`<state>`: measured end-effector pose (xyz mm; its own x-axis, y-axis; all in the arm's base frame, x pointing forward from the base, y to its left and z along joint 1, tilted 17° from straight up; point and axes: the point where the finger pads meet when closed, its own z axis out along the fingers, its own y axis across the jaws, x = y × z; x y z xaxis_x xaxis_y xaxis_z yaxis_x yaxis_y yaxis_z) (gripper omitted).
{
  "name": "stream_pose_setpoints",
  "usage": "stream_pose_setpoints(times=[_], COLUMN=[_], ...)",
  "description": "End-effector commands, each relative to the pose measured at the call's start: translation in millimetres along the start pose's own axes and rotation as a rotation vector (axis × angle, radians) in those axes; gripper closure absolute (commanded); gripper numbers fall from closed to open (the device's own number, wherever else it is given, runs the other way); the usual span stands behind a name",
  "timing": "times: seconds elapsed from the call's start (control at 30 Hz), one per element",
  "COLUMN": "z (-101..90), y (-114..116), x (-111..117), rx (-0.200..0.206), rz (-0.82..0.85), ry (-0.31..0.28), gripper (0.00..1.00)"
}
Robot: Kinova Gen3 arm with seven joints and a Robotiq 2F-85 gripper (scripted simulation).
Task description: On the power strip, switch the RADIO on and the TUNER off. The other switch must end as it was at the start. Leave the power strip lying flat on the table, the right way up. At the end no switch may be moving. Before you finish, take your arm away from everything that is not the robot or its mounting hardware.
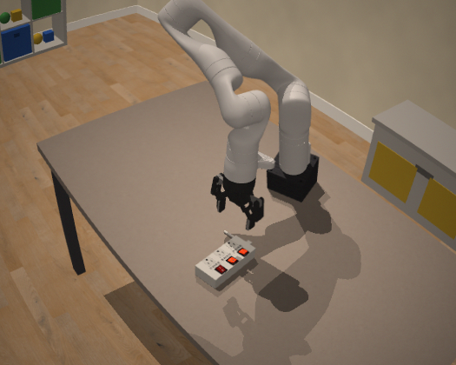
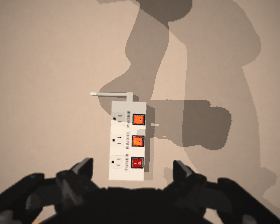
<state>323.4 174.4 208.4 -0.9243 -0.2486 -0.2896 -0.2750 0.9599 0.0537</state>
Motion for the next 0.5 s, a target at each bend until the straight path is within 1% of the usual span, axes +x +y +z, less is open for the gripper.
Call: stream_pose_setpoints(times=[0.0, 0.47], z=[-0.3, -0.3], y=[0.1, 0.1], x=[-0.2, -0.2], rx=[0.0, 0.0], rz=[0.0, 0.0], ry=[-0.001, -0.001], gripper=[0.0, 0.0])
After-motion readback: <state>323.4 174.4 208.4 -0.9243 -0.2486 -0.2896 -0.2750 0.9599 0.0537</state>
